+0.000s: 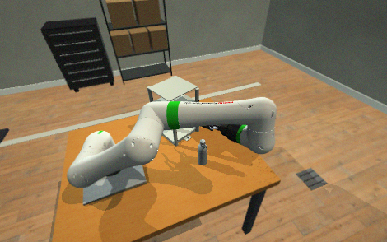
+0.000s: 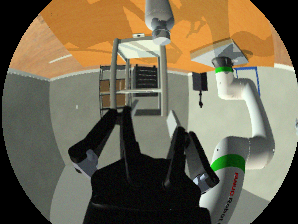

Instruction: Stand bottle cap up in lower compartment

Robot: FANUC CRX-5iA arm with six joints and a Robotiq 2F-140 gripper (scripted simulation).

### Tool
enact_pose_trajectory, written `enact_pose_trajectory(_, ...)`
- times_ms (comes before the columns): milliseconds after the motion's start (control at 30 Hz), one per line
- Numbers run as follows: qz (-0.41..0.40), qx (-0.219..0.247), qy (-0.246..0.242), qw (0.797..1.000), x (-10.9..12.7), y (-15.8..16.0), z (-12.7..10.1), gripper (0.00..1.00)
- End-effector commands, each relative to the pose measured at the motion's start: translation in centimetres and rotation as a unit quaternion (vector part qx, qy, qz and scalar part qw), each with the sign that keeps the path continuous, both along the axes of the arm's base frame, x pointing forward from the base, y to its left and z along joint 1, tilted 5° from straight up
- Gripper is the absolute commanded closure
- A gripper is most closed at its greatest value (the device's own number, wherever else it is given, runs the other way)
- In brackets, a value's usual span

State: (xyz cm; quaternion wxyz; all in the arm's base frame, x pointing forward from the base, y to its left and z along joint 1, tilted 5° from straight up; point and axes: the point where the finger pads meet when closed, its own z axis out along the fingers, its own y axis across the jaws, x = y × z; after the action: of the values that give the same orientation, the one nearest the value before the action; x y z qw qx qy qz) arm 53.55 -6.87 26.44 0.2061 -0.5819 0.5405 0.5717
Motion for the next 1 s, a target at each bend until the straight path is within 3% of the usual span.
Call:
enact_pose_trajectory(0,0.012,0.075,-0.036,0.996,-0.1,-1.1,0.0,0.53)
enact_pose_trajectory(233,0.014,0.169,-0.097,0.981,-0.5,-3.3,0.1,0.53)
enact_pose_trajectory(967,0.014,0.171,-0.099,0.98,-0.5,-3.3,-0.2,0.53)
